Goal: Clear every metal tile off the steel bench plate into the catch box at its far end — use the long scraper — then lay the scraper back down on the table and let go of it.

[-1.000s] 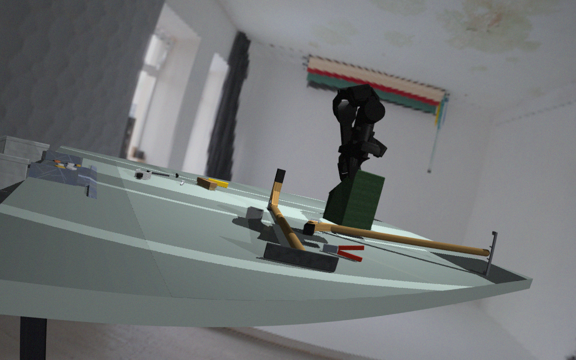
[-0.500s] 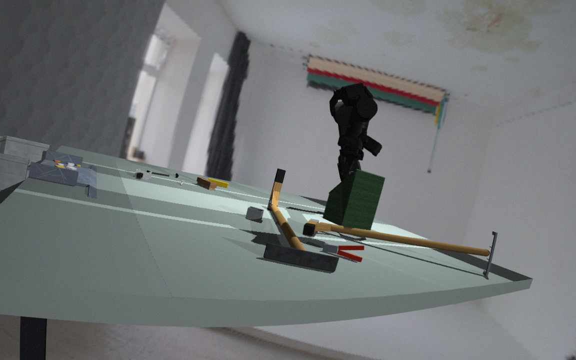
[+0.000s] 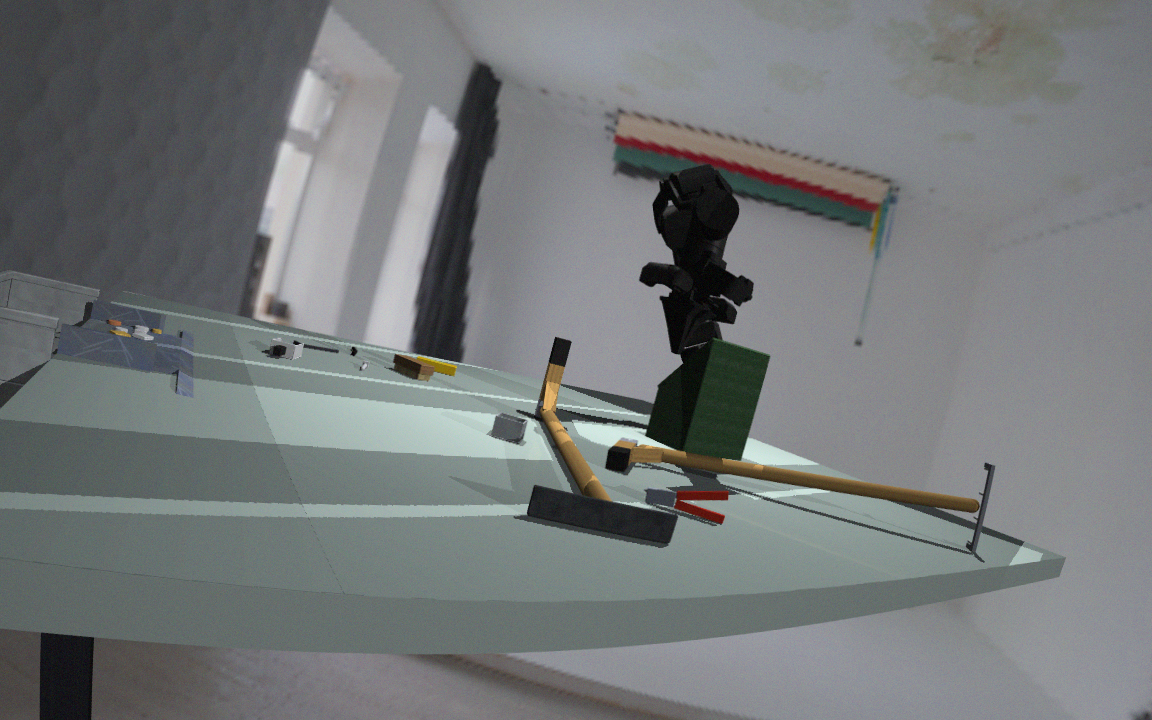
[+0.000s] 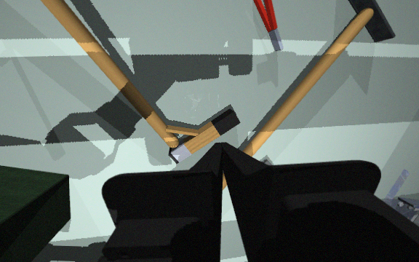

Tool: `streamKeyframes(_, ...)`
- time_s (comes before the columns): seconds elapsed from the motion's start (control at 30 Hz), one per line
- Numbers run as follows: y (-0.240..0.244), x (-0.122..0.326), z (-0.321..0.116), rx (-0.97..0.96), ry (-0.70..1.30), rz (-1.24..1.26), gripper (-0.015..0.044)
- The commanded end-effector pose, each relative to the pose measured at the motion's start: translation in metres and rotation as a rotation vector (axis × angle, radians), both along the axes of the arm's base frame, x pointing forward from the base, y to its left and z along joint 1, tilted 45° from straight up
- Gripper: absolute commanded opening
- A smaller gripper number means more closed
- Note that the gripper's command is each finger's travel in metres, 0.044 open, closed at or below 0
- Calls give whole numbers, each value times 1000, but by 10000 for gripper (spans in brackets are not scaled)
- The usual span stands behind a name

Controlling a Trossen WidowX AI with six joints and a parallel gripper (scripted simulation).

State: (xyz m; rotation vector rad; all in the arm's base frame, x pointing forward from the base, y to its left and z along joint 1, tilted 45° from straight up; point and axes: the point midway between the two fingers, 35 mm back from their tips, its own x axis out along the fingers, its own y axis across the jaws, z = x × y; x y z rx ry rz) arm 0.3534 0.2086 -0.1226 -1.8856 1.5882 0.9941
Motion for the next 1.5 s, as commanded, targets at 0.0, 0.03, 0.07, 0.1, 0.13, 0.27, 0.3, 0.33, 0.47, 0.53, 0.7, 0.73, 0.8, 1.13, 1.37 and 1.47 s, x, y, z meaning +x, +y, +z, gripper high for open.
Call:
streamKeyframes(0.0, -2, 6, 1, 12, -81, -83, 0)
streamKeyframes(0.03, -3, 8, 2, 15, -101, -104, 0)
streamKeyframes(0.07, -3, 9, 2, 17, -120, -125, 0)
streamKeyframes(0.1, -4, 10, 2, 20, -140, -147, 0)
streamKeyframes(0.13, -4, 12, 2, 23, -159, -168, 0)
streamKeyframes(0.27, -6, 17, 3, 36, -236, -253, 0)
streamKeyframes(0.3, -7, 18, 4, 39, -256, -274, 0)
streamKeyframes(0.33, -8, 20, 4, 42, -275, -295, 0)
streamKeyframes(0.47, -10, 25, 5, 55, -352, -381, 0)
streamKeyframes(0.53, -11, 27, 5, 62, -390, -424, 0)
streamKeyframes(0.7, -14, 34, 7, 79, -486, -531, 0)
streamKeyframes(0.73, -15, 35, 7, 83, -505, -553, 0)
streamKeyframes(0.8, -16, 38, 8, 90, -543, -596, 0)
streamKeyframes(1.13, -23, 50, 11, 129, -732, -812, 0)
streamKeyframes(1.37, -27, 58, 13, 155, -851, -950, 0)
streamKeyframes(1.47, -28, 59, 13, 156, -854, -954, 0)
